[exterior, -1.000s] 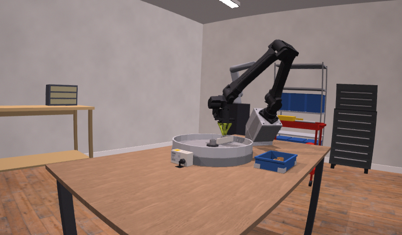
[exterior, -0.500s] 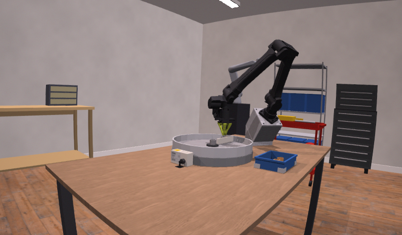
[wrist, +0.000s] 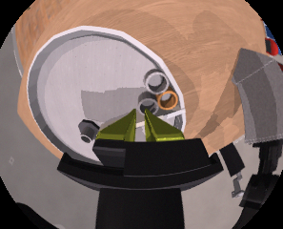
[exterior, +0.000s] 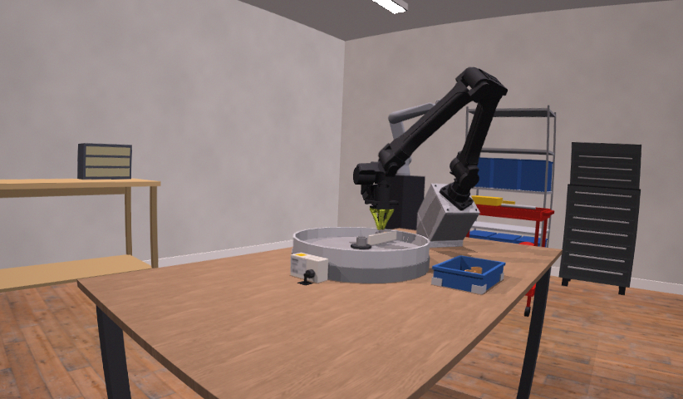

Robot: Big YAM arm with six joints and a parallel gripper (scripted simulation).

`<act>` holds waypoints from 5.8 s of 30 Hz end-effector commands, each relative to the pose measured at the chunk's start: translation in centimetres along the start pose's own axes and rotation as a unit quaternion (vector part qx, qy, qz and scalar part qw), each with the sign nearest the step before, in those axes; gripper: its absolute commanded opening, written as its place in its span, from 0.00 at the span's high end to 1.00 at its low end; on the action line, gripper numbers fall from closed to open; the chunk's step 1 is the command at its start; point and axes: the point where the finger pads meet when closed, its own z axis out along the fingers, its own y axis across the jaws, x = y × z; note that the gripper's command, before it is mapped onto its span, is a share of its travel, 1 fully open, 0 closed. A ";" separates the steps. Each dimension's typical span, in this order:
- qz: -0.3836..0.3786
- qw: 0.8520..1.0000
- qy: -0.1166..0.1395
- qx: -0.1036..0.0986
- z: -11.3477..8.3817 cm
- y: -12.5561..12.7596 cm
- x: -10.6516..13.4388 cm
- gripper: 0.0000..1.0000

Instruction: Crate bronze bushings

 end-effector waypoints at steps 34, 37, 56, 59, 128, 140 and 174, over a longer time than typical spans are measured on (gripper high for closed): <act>-0.002 1.000 -0.001 -0.007 -0.7 0.3 0.6 0.88; -0.002 1.000 -0.001 -0.007 -0.7 0.3 0.6 0.88; -0.002 1.000 -0.001 -0.007 -0.7 0.3 0.6 0.88; -0.002 1.000 -0.001 -0.007 -0.7 0.3 0.6 0.88; -0.001 1.000 -0.002 -0.008 0.6 0.4 0.3 0.88; -0.001 1.000 -0.002 -0.008 0.6 0.4 0.3 0.88; -0.001 1.000 -0.002 -0.010 0.7 0.4 -0.2 0.88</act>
